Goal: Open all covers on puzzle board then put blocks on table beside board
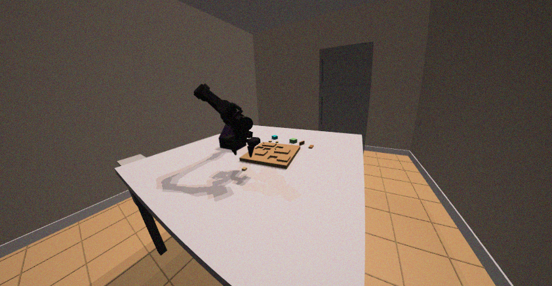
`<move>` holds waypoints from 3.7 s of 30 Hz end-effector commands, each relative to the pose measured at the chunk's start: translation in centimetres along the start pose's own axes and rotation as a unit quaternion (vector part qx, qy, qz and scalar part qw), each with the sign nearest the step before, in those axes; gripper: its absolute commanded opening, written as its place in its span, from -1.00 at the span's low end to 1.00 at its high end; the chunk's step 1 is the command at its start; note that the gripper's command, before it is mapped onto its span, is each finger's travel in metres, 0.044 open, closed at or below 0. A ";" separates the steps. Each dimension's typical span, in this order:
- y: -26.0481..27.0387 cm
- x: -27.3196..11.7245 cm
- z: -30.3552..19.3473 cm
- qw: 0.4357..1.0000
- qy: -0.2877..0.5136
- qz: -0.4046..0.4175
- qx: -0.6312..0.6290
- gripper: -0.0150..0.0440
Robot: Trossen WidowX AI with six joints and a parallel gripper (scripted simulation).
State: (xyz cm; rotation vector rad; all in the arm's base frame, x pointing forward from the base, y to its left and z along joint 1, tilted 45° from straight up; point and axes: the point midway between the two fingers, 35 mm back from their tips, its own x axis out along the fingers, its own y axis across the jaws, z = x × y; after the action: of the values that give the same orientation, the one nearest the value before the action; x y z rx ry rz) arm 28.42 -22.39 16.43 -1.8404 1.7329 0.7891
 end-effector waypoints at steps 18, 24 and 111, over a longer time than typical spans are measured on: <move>-5.0 0.1 8.7 0.950 -0.026 0.005 0.313 -0.49; -6.2 0.0 11.9 0.909 -0.028 0.010 0.417 -0.49; -8.7 6.0 29.3 0.543 -0.004 0.000 0.840 -0.49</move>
State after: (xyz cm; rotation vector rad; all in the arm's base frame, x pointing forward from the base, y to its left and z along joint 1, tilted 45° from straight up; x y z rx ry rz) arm 34.75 -5.65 -8.73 -0.3556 1.3059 -0.8320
